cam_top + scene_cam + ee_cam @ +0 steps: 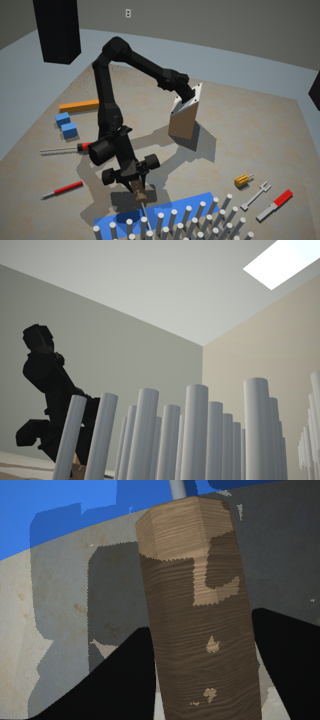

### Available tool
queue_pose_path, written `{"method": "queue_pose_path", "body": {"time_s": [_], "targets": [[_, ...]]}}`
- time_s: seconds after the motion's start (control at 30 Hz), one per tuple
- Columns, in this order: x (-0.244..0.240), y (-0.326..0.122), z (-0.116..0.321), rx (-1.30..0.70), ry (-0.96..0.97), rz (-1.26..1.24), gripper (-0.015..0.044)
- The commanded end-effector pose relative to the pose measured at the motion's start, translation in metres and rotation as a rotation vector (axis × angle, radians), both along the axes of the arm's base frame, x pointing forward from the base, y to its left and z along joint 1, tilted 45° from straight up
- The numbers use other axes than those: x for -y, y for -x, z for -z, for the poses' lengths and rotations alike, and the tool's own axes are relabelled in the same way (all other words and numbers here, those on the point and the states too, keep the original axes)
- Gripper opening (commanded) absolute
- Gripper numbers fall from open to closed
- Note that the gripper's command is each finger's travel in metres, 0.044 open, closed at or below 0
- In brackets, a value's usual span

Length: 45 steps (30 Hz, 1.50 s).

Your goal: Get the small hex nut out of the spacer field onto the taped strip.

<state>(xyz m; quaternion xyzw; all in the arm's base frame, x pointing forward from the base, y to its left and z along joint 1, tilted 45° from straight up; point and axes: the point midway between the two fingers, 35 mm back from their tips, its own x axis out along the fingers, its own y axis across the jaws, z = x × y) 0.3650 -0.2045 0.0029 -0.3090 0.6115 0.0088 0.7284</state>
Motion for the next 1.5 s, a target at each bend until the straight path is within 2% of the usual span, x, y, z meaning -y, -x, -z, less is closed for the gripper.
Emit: {"method": "queue_pose_path", "body": {"time_s": [0.0,1.47], "targets": [[0.001,0.004,-0.003,0.000,0.005,-0.002,0.0000],[0.010,0.035,-0.014,-0.006,0.011,0.000,0.0000]]}}
